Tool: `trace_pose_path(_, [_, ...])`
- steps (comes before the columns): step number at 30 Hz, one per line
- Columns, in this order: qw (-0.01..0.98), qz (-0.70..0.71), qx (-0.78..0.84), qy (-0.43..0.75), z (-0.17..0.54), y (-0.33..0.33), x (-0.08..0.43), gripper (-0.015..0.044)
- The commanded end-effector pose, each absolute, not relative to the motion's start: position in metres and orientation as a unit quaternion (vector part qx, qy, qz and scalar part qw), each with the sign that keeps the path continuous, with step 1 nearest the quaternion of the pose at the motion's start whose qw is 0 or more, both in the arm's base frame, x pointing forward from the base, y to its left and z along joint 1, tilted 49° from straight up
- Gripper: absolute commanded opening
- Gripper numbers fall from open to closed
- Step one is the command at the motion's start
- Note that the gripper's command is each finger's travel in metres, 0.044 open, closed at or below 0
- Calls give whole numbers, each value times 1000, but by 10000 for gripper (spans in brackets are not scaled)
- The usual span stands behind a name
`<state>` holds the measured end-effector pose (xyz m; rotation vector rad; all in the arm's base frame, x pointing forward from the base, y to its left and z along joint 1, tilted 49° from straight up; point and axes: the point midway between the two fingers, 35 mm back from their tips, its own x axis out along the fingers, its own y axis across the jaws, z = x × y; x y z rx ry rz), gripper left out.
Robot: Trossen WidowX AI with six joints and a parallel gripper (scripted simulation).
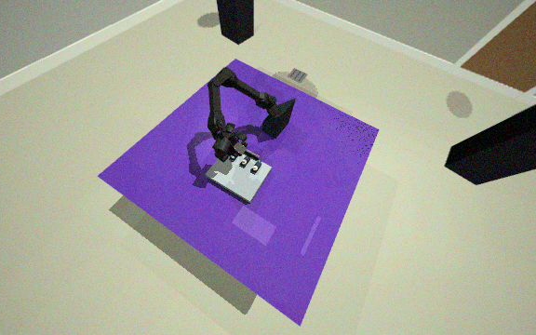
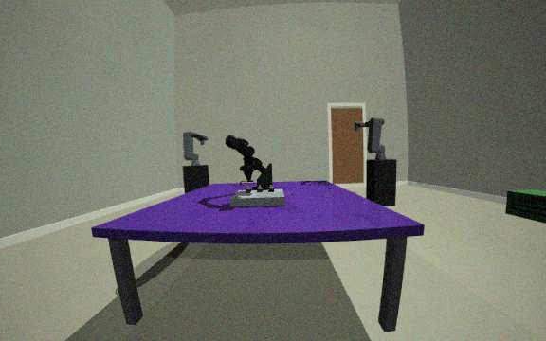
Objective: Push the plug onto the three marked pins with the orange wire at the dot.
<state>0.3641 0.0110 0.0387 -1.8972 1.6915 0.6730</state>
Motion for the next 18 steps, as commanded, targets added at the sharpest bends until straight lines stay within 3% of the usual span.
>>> trace_pose_path(1, [306, 203, -676, 639, 38, 12, 349, 0])
trace_pose_path(18, [470, 31, -574, 670, 35, 7, 294, 0])
